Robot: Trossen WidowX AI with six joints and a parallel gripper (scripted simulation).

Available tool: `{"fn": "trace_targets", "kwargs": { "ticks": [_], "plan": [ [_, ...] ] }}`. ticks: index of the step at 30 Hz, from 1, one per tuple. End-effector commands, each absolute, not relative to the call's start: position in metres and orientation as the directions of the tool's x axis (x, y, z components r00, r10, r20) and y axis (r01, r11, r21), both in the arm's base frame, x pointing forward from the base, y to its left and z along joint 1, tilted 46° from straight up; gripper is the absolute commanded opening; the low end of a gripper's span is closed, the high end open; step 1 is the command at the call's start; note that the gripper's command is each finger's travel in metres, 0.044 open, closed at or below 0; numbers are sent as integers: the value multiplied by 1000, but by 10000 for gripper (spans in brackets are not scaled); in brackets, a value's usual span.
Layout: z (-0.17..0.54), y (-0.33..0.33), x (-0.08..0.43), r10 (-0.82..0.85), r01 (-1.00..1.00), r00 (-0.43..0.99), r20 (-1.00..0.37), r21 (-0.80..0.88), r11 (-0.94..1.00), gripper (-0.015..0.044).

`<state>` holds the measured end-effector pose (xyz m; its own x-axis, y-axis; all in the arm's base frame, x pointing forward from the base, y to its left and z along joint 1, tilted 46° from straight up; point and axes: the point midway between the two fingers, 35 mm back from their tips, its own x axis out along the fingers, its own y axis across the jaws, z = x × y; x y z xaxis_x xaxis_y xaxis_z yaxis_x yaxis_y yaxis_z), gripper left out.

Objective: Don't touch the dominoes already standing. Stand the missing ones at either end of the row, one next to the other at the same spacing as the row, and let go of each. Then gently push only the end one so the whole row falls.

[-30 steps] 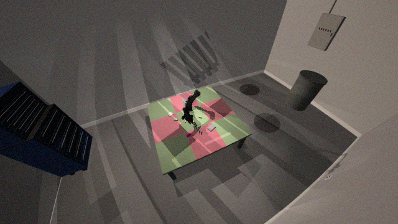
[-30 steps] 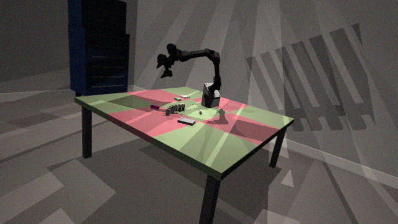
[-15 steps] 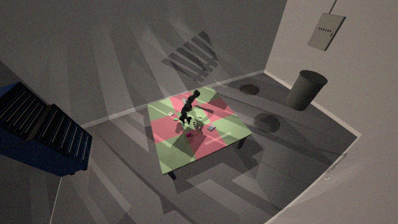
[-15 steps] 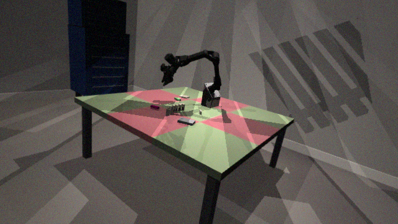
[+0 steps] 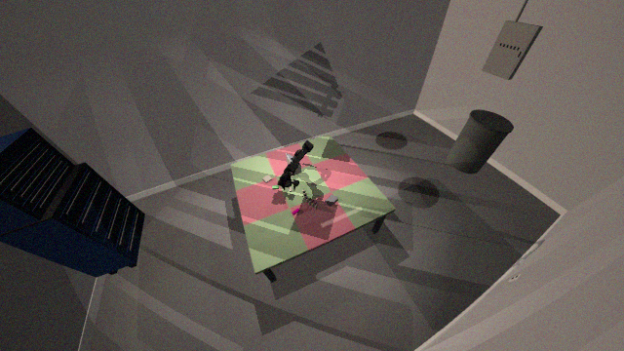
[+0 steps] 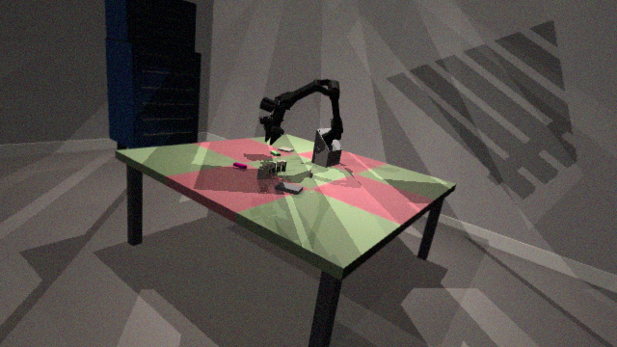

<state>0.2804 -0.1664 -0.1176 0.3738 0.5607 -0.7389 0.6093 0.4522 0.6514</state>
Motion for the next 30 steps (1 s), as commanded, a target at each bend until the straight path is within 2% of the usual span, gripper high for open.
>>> {"fn": "trace_targets", "kwargs": {
  "ticks": [1,14,21,30],
  "plan": [
    [-122,-120,220,682,353,164,-712,688,634,440],
    [-124,-117,219,693,323,146,-706,696,641,440],
    [-167,-73,228,696,323,146,-703,699,638,440],
    [-172,-67,230,696,322,146,-703,699,638,440]
  ]
}}
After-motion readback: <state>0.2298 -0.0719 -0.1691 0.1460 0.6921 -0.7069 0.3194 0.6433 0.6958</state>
